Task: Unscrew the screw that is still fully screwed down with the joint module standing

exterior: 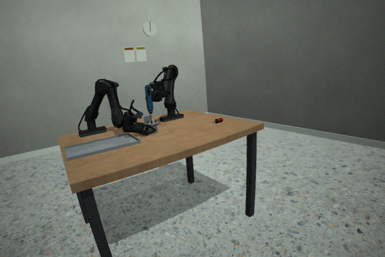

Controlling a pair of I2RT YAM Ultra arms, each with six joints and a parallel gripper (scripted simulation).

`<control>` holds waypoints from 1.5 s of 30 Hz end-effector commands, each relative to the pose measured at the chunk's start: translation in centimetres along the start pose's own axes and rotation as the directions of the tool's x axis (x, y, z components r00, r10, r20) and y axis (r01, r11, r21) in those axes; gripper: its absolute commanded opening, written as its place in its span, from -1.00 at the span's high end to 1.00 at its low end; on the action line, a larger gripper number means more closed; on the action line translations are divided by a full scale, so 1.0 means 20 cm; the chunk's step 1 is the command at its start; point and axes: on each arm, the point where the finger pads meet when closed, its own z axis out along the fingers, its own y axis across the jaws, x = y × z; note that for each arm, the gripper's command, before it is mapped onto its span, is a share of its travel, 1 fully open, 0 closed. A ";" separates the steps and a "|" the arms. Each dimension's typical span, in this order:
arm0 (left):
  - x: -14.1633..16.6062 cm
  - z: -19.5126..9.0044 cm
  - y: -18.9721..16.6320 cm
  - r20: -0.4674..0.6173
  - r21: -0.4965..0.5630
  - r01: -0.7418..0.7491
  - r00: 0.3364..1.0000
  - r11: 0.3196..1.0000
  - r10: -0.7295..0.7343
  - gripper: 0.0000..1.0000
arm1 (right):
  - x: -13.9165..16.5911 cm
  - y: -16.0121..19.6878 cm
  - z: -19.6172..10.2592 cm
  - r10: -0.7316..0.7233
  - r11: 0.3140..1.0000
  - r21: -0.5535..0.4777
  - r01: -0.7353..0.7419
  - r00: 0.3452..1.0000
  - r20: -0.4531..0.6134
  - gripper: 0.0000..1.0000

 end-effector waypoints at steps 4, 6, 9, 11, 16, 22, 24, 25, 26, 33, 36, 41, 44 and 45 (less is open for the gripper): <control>-0.11 0.01 0.00 0.090 0.001 0.004 0.996 1.000 -0.004 0.17 | -0.07 -0.03 -0.03 -0.021 1.000 0.014 0.021 1.000 0.019 -0.17; -0.10 0.01 0.00 0.085 0.001 0.004 0.996 1.000 -0.004 0.17 | -0.07 -0.03 -0.03 -0.021 1.000 0.014 0.021 1.000 0.019 -0.17; -0.08 0.00 0.00 0.075 0.001 0.004 0.997 1.000 -0.004 0.17 | -0.07 -0.03 -0.03 -0.021 1.000 0.014 0.021 1.000 0.019 -0.17; -0.10 -0.01 0.00 0.089 0.001 0.004 0.996 1.000 -0.004 0.17 | -0.07 -0.03 -0.03 -0.021 1.000 0.014 0.021 1.000 0.019 -0.17; -0.14 0.01 0.00 0.105 0.001 0.004 0.994 1.000 -0.004 0.17 | -0.07 -0.03 -0.03 -0.021 1.000 0.014 0.021 1.000 0.019 -0.17; -0.08 0.00 0.00 0.078 0.001 0.004 0.997 1.000 -0.004 0.17 | -0.07 -0.03 -0.03 -0.021 1.000 0.014 0.021 1.000 0.019 -0.17; -0.08 0.01 0.00 0.080 0.001 0.004 0.997 1.000 -0.004 0.17 | -0.07 -0.03 -0.03 -0.021 1.000 0.014 0.021 1.000 0.019 -0.17; -0.11 0.01 0.00 0.091 0.001 0.004 0.996 1.000 -0.004 0.17 | -0.07 -0.03 -0.03 -0.021 1.000 0.014 0.021 1.000 0.019 -0.17; -0.11 0.01 0.00 0.093 0.001 0.004 0.996 1.000 -0.004 0.17 | -0.07 -0.03 -0.03 -0.021 1.000 0.014 0.021 1.000 0.019 -0.17; -0.11 0.01 0.00 0.093 0.001 0.004 0.996 1.000 -0.004 0.17 | -0.07 -0.03 -0.03 -0.021 1.000 0.014 0.021 1.000 0.019 -0.17; -0.10 0.01 0.00 0.089 0.001 0.004 0.996 1.000 -0.004 0.17 | -0.07 -0.03 -0.03 -0.021 1.000 0.014 0.021 1.000 0.019 -0.17; -0.07 0.00 0.00 0.075 0.001 0.004 0.997 1.000 -0.004 0.17 | -0.07 -0.03 -0.03 -0.021 1.000 0.014 0.021 1.000 0.019 -0.17; -0.12 0.00 0.00 0.102 0.001 0.004 0.995 1.000 -0.004 0.17 | -0.07 -0.03 -0.03 -0.021 1.000 0.014 0.021 1.000 0.019 -0.17; -0.12 0.00 0.00 0.104 0.001 0.004 0.995 1.000 -0.004 0.17 | -0.07 -0.03 -0.03 -0.021 1.000 0.014 0.021 1.000 0.019 -0.17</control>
